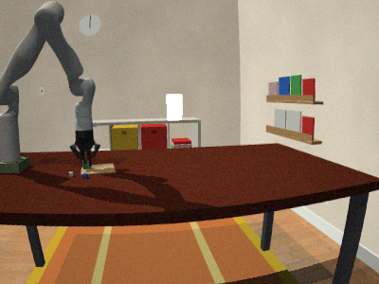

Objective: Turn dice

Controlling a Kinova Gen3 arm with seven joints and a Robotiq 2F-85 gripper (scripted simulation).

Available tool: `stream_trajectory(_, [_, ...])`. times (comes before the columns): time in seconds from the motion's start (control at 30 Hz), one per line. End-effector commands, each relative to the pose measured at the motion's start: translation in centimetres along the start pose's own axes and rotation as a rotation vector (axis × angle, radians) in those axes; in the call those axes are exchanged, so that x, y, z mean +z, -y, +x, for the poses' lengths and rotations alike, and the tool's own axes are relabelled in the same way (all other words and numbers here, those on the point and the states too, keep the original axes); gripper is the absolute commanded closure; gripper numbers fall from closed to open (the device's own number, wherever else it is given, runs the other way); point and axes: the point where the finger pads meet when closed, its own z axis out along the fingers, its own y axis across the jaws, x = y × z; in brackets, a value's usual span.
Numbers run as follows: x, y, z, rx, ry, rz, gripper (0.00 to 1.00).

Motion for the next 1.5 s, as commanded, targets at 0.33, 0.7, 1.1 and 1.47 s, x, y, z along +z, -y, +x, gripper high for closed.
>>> stream_trajectory(0.33, [-0.04, -0.04, 0.01, 0.0, 0.0, -0.001, 0.89])
stream_trajectory(0.7, [-0.04, -0.04, 0.01, 0.0, 0.0, -0.001, 0.89])
stream_trajectory(1.1, [-0.04, -0.04, 0.01, 0.0, 0.0, -0.001, 0.85])
stream_trajectory(1.47, [-0.04, -0.04, 0.01, 0.0, 0.0, -0.001, 0.73])
